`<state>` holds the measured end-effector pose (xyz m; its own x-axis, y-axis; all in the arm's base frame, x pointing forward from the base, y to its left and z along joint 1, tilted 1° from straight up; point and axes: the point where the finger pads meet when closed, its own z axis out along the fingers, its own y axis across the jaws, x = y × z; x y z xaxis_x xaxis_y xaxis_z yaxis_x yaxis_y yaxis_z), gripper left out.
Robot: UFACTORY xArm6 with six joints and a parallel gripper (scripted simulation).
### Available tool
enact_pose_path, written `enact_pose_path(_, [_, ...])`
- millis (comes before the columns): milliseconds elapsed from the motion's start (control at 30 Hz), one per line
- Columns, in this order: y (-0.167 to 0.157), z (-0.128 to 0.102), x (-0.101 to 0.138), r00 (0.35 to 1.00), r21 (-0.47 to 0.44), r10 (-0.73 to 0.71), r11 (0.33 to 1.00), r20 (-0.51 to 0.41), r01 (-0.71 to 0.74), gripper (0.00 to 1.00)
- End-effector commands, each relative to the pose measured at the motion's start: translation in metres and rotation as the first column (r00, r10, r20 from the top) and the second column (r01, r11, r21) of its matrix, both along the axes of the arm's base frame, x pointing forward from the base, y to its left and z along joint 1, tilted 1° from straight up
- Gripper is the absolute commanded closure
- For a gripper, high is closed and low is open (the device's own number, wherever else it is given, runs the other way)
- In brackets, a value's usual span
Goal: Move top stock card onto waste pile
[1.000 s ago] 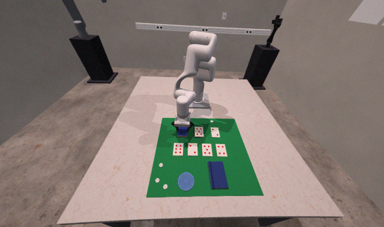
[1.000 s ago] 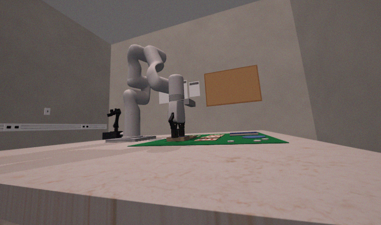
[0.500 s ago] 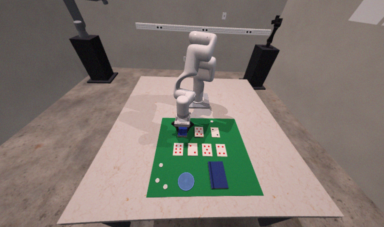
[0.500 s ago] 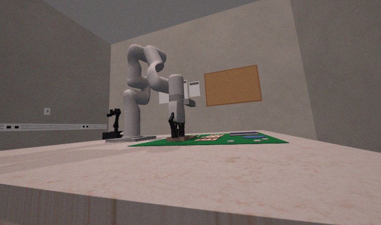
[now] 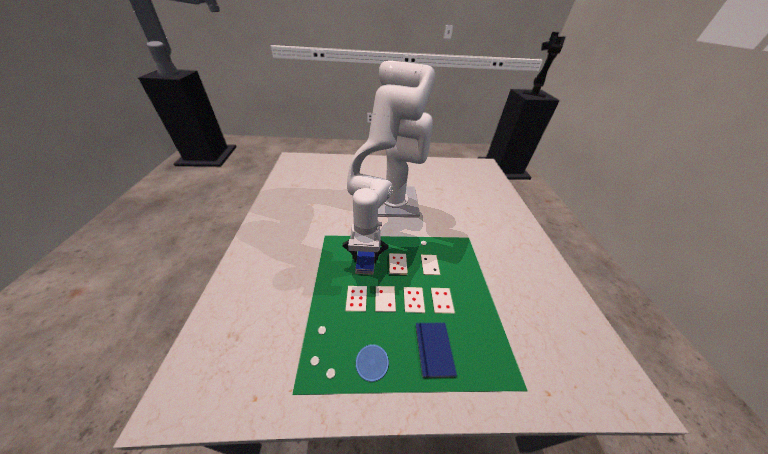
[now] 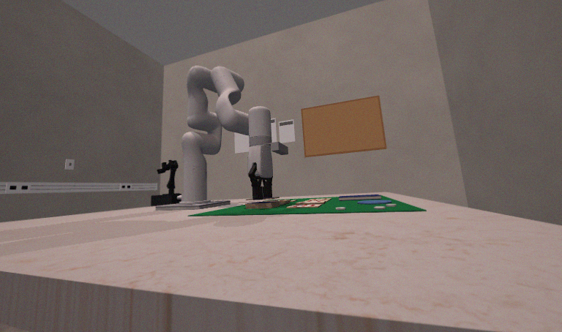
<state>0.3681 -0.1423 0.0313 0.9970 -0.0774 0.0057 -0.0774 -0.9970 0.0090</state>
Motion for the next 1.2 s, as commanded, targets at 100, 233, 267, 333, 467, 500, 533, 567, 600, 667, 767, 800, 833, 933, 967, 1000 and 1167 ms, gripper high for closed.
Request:
enact_pose_path(100, [0.0, 0.017, 0.001, 1.0, -0.002, 0.0, 1.0, 0.004, 0.0, 0.27])
enact_pose_path(233, [0.0, 0.026, 0.001, 1.0, -0.002, 0.0, 1.0, 0.004, 0.0, 0.27])
enact_pose_path(267, [0.0, 0.028, 0.001, 1.0, -0.002, 0.0, 1.0, 0.004, 0.0, 0.27])
enact_pose_path(333, [0.0, 0.03, 0.001, 1.0, -0.002, 0.0, 1.0, 0.004, 0.0, 0.27])
enact_pose_path(467, [0.0, 0.031, 0.001, 1.0, -0.002, 0.0, 1.0, 0.004, 0.0, 0.27])
enact_pose_path(500, [0.0, 0.031, 0.001, 1.0, -0.002, 0.0, 1.0, 0.004, 0.0, 0.27])
enact_pose_path(533, [0.0, 0.031, 0.001, 1.0, -0.002, 0.0, 1.0, 0.004, 0.0, 0.27])
enact_pose_path(567, [0.0, 0.031, 0.001, 1.0, -0.002, 0.0, 1.0, 0.004, 0.0, 0.27])
enact_pose_path(600, [0.0, 0.031, 0.001, 1.0, -0.002, 0.0, 1.0, 0.004, 0.0, 0.27])
enact_pose_path(667, [0.0, 0.031, 0.001, 1.0, -0.002, 0.0, 1.0, 0.004, 0.0, 0.27])
enact_pose_path(767, [0.0, 0.031, 0.001, 1.0, -0.002, 0.0, 1.0, 0.004, 0.0, 0.27])
enact_pose_path(800, [0.0, 0.031, 0.001, 1.0, -0.002, 0.0, 1.0, 0.004, 0.0, 0.27])
enact_pose_path(833, [0.001, 0.031, 0.001, 1.0, -0.002, 0.0, 1.0, 0.004, 0.0, 0.27])
enact_pose_path(933, [0.006, 0.03, 0.002, 1.0, -0.002, 0.001, 1.0, 0.004, -0.001, 0.27])
enact_pose_path(967, [0.009, 0.03, 0.002, 1.0, -0.002, 0.001, 1.0, 0.004, -0.001, 0.27])
enact_pose_path(1000, [0.012, 0.03, 0.002, 1.0, -0.002, 0.002, 1.0, 0.004, -0.002, 0.27])
enact_pose_path(1167, [0.035, 0.03, 0.003, 1.0, -0.002, 0.005, 1.0, 0.004, -0.005, 0.27])
